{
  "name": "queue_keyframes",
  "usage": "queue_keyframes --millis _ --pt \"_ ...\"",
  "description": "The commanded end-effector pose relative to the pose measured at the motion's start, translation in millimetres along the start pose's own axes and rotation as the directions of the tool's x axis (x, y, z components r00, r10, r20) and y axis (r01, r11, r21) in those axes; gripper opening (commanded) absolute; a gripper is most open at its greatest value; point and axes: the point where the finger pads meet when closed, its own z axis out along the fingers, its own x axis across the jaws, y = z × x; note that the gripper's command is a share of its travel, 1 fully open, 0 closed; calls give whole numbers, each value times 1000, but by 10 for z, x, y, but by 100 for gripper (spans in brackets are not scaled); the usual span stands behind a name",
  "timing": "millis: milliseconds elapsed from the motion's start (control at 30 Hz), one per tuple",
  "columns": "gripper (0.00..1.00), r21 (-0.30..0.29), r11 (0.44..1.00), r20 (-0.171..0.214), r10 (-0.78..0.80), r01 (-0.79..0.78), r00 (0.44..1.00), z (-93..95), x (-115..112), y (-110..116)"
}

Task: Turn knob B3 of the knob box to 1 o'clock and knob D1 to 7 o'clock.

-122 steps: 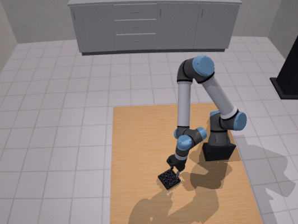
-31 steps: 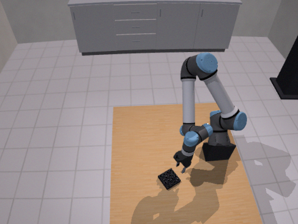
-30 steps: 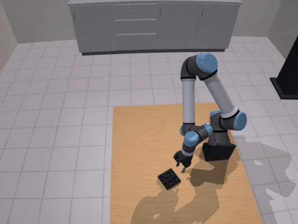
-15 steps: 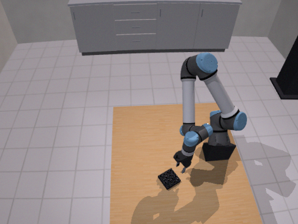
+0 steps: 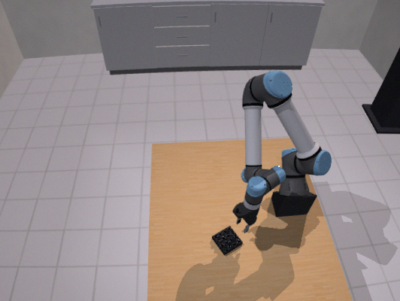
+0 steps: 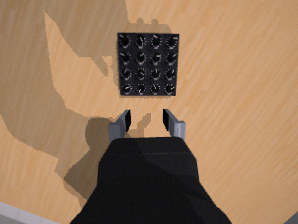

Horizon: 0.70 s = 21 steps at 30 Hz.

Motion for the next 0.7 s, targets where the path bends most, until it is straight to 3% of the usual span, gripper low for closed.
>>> queue_keyframes --millis 0,100,333,567,600,667 --pt "100 1 1000 0 -3 3 1000 -6 2 -17" --pt "100 1 999 0 -41 41 999 -34 25 -171" --pt "100 1 978 0 -208 208 978 -179 162 -832" --pt "100 1 973 0 -233 233 973 -203 187 -928" --pt "46 1 973 0 -233 233 973 -203 187 -928" --pt "46 1 973 0 -233 233 973 -203 187 -928"
